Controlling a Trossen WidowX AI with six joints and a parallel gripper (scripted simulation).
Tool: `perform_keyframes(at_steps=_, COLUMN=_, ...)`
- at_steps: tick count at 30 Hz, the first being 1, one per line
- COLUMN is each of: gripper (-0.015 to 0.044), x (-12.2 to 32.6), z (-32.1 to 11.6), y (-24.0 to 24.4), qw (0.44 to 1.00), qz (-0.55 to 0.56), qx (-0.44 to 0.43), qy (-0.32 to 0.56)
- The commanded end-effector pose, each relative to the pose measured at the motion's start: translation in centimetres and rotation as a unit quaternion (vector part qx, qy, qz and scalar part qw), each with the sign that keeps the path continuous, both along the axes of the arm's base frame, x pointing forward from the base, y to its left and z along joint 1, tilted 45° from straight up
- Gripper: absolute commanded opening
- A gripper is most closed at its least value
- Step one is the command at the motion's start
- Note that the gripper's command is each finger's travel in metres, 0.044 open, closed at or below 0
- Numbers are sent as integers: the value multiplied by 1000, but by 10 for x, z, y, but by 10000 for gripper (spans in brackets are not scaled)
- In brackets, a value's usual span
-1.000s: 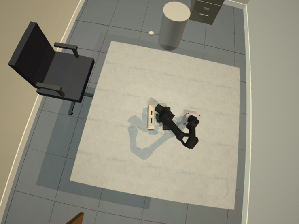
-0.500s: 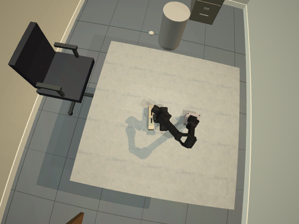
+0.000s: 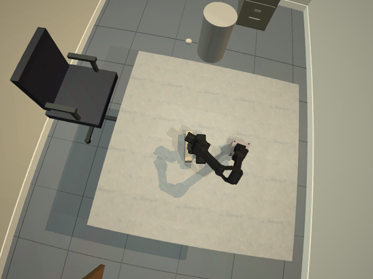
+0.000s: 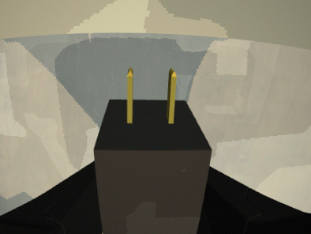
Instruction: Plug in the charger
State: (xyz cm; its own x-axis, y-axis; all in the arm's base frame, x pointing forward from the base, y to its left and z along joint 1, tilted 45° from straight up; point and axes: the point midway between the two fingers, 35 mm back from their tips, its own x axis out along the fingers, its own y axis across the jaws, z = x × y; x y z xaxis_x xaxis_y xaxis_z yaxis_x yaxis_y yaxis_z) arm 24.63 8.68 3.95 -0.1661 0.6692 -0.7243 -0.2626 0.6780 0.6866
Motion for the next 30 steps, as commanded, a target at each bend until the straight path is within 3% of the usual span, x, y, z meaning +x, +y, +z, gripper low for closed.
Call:
perform_keyframes(at_steps=1, gripper=0, x=2, z=1, y=2, qw=1000, qz=-2, qx=2, qy=0)
perform_keyframes(at_steps=30, gripper=0, x=7, z=2, y=4, qw=1000, qz=-2, qx=2, qy=0)
